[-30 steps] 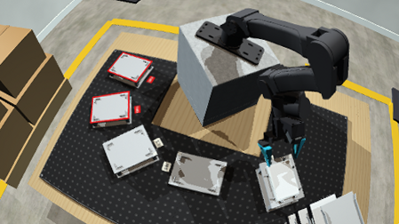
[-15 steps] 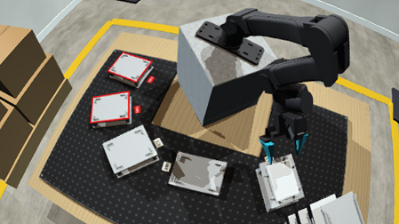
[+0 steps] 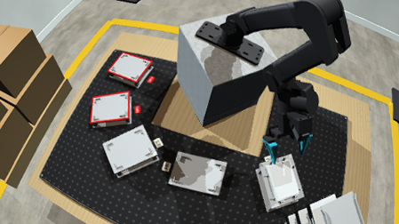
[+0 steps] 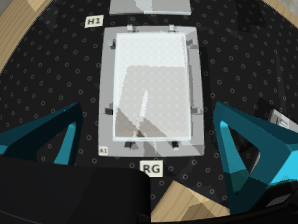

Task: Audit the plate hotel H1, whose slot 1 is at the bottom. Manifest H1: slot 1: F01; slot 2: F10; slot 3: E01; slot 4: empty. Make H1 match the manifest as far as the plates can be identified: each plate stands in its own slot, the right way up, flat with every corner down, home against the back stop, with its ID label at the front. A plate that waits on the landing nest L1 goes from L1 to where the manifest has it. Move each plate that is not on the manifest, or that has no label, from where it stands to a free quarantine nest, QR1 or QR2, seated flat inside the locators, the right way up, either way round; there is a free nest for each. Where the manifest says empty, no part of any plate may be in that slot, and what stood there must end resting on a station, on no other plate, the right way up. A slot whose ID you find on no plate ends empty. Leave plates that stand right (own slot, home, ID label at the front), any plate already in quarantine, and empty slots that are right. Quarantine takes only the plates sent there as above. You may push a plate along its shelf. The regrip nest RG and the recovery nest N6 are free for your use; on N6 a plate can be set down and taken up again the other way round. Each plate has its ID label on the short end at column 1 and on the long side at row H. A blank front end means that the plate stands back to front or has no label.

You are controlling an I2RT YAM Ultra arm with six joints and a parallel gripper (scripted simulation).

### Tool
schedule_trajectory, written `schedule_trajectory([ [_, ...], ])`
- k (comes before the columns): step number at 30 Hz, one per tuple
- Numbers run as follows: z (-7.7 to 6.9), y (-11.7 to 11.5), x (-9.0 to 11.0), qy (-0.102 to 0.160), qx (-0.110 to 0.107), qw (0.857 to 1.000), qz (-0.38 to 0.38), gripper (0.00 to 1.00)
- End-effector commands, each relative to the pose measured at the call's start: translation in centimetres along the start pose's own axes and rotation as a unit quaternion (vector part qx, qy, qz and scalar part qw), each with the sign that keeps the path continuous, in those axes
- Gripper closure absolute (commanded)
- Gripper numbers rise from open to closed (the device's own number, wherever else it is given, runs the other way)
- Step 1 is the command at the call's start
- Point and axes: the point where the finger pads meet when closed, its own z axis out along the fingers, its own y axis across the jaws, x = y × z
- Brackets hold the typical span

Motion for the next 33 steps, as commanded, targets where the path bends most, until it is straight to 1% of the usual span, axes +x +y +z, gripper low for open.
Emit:
schedule_trajectory([
  [1,0.7,-0.2,-0.2,0.050,0.003,0.999,-0.002,0.00],
  [5,1.7,-0.2,-1.0,0.102,0.003,0.995,-0.002,0.00],
  [7,1.7,-0.2,-1.0,0.102,0.003,0.995,-0.002,0.00],
  [11,2.8,-0.2,-1.9,0.155,0.003,0.988,-0.002,0.00],
  [16,4.0,-0.2,-3.0,0.220,0.003,0.975,-0.002,0.00],
  [22,4.0,-0.2,-3.0,0.297,0.003,0.955,-0.002,0.00],
  [24,4.0,-0.2,-3.0,0.297,0.003,0.955,-0.002,0.00],
  [29,4.0,-0.2,-3.1,0.360,0.003,0.933,-0.001,0.00],
  [30,4.0,-0.2,-3.1,0.366,0.003,0.931,-0.001,0.00],
  [33,4.0,-0.2,-3.1,0.366,0.003,0.931,-0.001,0.00],
])
